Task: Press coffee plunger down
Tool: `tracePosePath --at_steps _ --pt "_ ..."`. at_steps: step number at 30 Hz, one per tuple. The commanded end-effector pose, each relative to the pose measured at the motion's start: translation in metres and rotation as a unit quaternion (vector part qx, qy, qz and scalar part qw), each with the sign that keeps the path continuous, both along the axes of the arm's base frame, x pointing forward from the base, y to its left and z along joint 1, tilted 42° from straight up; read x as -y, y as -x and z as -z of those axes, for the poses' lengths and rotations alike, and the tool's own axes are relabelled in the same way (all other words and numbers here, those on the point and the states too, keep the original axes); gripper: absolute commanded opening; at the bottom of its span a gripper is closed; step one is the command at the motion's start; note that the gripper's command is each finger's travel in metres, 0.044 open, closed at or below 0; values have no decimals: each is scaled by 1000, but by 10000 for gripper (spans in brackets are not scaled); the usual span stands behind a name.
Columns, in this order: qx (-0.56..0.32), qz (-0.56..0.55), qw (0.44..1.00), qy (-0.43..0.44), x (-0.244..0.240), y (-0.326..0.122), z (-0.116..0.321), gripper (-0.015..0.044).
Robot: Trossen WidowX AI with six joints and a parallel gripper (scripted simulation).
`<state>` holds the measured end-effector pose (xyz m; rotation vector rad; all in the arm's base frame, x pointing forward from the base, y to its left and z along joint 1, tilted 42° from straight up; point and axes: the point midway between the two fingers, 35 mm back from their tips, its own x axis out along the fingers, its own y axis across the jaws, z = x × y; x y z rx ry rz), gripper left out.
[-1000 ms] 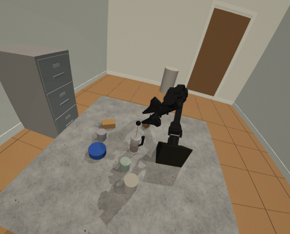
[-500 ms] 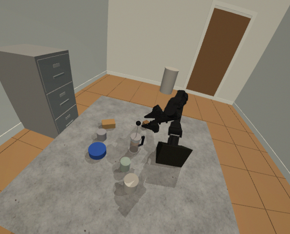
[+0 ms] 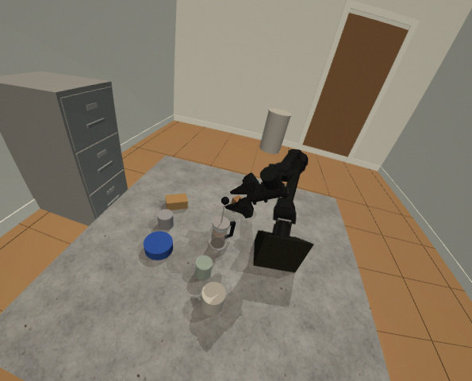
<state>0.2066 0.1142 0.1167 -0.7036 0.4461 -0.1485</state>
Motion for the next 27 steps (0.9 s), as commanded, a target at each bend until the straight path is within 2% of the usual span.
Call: tracePosePath --at_steps 1,11,23,27 --pt "-1 -1 1000 1 4 -6 3 440" --pt "6 -3 1000 3 9 -18 4 440" --pt "6 -3 1000 3 9 -18 4 127" --pt "6 -3 1000 3 9 -18 4 127"
